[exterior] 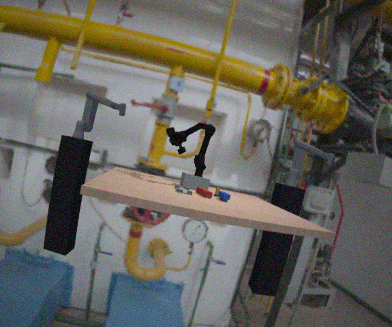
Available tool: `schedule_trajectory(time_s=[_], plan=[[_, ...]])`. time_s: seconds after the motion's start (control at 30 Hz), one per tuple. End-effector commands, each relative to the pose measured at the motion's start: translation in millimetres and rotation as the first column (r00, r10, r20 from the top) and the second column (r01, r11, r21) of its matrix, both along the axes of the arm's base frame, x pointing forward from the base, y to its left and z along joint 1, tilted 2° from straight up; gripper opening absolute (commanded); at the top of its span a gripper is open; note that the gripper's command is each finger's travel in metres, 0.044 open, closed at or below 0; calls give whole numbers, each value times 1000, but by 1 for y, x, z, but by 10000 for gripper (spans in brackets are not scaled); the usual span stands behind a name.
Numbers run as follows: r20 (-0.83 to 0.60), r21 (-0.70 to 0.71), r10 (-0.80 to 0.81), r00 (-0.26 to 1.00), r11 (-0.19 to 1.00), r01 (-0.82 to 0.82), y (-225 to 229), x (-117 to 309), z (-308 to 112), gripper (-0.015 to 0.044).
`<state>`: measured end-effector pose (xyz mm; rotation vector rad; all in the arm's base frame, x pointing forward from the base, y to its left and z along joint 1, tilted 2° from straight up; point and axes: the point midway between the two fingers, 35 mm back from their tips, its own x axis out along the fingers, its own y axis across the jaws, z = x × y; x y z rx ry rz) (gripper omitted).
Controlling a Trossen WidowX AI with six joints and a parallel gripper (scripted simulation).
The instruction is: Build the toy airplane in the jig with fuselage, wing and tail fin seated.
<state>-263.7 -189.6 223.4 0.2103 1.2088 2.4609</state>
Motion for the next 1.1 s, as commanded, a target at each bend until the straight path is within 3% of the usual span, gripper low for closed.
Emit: schedule_trajectory(time_s=[0.0,0.07,0.27,0.4,0.53,0.67,0.87,1.07], plan=[[0,0,0,1000,1000,0,0,0,0,426],[25,25,44,999,999,-45,-9,4,-2,440],[253,223,387,887,869,-442,-85,60,-26,440],[403,319,543,737,671,-669,-121,109,-44,440],[495,364,608,621,504,-783,-138,144,-55,440],[624,405,653,429,199,-892,-157,208,-71,440],[772,414,613,167,-286,-864,-156,308,-89,440],[898,336,440,-21,-716,-612,-123,405,-112,440]])
